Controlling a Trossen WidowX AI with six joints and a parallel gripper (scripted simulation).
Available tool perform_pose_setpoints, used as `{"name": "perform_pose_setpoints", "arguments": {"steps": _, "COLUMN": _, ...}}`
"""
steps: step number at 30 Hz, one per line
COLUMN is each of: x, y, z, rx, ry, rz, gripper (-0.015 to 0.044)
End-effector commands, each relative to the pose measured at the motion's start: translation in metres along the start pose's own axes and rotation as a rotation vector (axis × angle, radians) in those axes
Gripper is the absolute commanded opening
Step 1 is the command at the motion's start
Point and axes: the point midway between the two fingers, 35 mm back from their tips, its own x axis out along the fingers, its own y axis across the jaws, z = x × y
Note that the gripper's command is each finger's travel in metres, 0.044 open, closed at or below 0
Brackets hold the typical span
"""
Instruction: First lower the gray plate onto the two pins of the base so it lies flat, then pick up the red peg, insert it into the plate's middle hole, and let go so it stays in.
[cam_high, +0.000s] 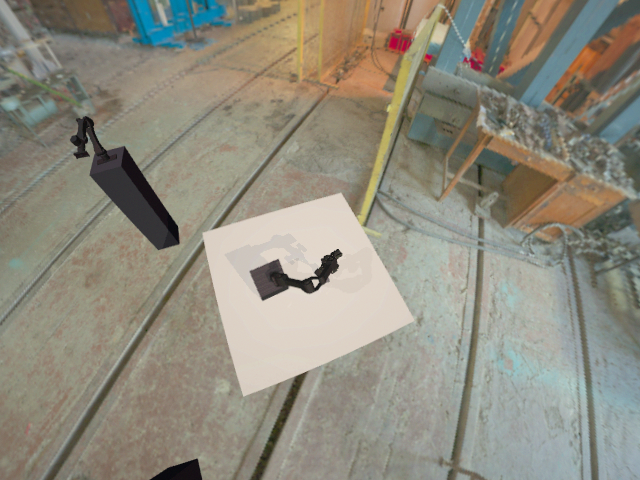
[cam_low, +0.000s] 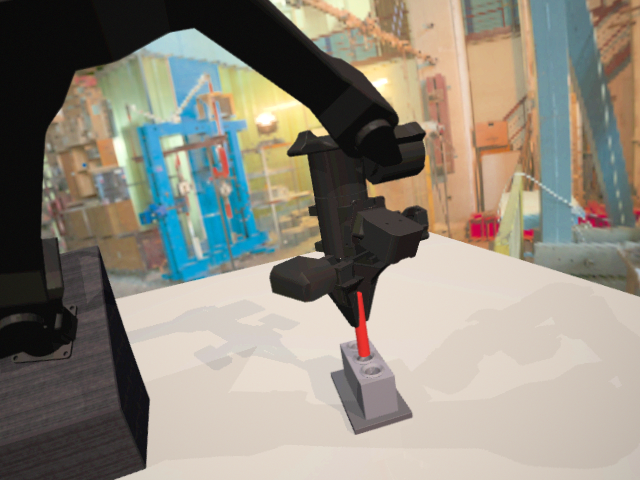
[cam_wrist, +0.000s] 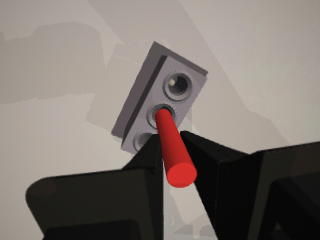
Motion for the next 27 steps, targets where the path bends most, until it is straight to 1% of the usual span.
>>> {"name": "perform_pose_setpoints", "arguments": {"steps": 1, "x": 0.0066, "y": -0.0014, "z": 0.0001, "rx": -0.005, "ry": -0.004, "rz": -0.005, "gripper": 0.0}}
{"name": "perform_pose_setpoints", "arguments": {"steps": 27, "x": 0.0092, "y": -0.0003, "z": -0.0022, "rx": 0.0, "ry": -0.001, "rz": -0.002, "gripper": 0.0}}
